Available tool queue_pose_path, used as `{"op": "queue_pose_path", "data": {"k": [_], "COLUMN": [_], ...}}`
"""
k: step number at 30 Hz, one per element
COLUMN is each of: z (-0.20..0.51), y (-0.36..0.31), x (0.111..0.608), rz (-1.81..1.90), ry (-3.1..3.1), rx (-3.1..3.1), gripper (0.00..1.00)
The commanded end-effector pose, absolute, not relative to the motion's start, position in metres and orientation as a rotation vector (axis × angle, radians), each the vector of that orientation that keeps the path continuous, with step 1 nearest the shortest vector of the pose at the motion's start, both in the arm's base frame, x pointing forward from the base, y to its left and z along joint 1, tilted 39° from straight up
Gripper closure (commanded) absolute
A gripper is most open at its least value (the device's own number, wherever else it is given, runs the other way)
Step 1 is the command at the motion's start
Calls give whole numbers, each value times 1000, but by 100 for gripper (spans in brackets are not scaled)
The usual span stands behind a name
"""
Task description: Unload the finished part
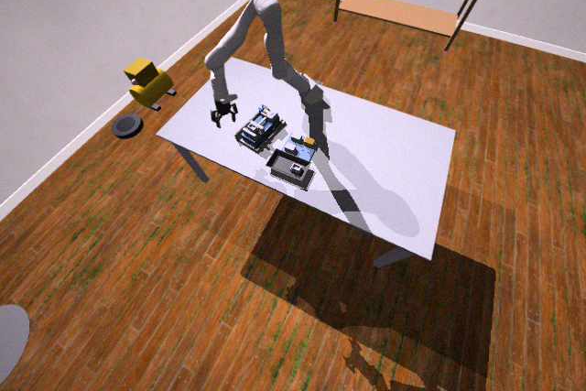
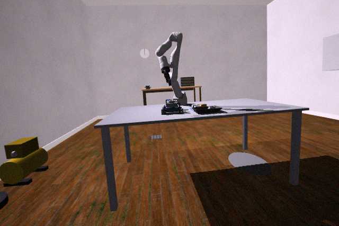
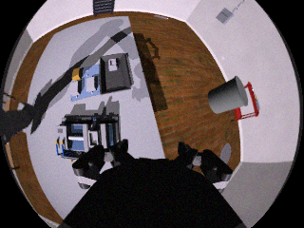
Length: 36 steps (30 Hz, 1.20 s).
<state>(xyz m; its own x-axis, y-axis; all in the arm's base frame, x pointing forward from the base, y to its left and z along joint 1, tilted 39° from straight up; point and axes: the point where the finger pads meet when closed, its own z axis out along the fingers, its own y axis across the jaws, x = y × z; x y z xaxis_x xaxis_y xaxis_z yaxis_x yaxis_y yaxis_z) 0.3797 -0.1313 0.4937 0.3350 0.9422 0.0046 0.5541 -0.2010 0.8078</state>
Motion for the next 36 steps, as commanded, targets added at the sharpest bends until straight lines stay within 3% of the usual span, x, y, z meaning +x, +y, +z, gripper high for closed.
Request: {"op": "queue_pose_path", "data": {"k": [1,36], "z": [481,425], "y": [-129,-126], "x": [375,351], "rz": [642,485], "ry": [1326,1362], "rx": [1886,1944], "gripper": [0,0]}}
